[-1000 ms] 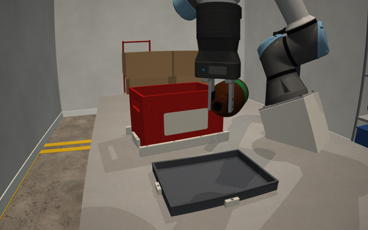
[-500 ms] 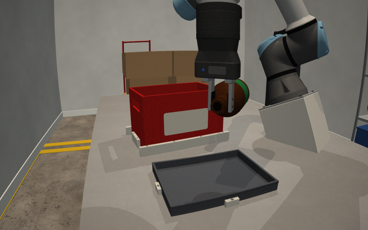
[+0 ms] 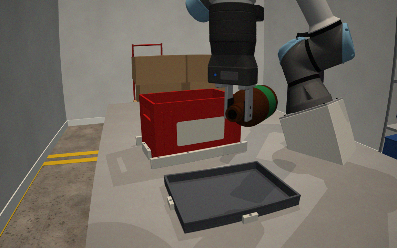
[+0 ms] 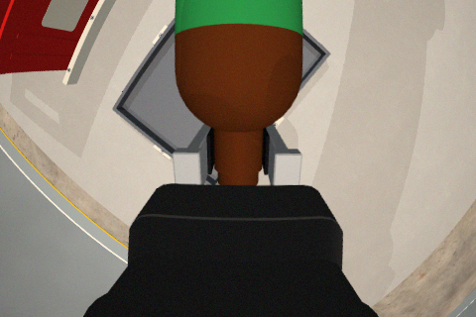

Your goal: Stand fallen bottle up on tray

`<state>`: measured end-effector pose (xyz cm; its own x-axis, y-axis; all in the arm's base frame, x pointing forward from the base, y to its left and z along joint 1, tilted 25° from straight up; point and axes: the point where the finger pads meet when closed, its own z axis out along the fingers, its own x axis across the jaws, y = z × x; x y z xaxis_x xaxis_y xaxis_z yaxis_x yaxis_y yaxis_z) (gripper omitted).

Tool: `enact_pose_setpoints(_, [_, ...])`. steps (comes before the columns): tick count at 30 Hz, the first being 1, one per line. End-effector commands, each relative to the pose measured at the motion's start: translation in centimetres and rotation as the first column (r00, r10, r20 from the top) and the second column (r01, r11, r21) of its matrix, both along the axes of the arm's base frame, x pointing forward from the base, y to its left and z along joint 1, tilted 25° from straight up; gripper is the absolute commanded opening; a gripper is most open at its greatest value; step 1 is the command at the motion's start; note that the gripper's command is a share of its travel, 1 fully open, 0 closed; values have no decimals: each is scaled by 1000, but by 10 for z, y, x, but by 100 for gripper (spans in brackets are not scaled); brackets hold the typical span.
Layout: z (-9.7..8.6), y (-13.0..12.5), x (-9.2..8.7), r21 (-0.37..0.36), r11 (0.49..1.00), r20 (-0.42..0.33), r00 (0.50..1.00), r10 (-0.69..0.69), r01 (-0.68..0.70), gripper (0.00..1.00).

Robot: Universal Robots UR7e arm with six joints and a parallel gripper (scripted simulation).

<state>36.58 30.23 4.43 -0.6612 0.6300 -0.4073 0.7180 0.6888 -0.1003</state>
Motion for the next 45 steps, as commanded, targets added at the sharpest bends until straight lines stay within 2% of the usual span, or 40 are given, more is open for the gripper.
enact_pose_setpoints(1, [0, 0, 0, 13, 999, 21, 998, -51, 51, 0])
enact_pose_setpoints(45, [0, 0, 0, 19, 997, 29, 997, -73, 72, 0])
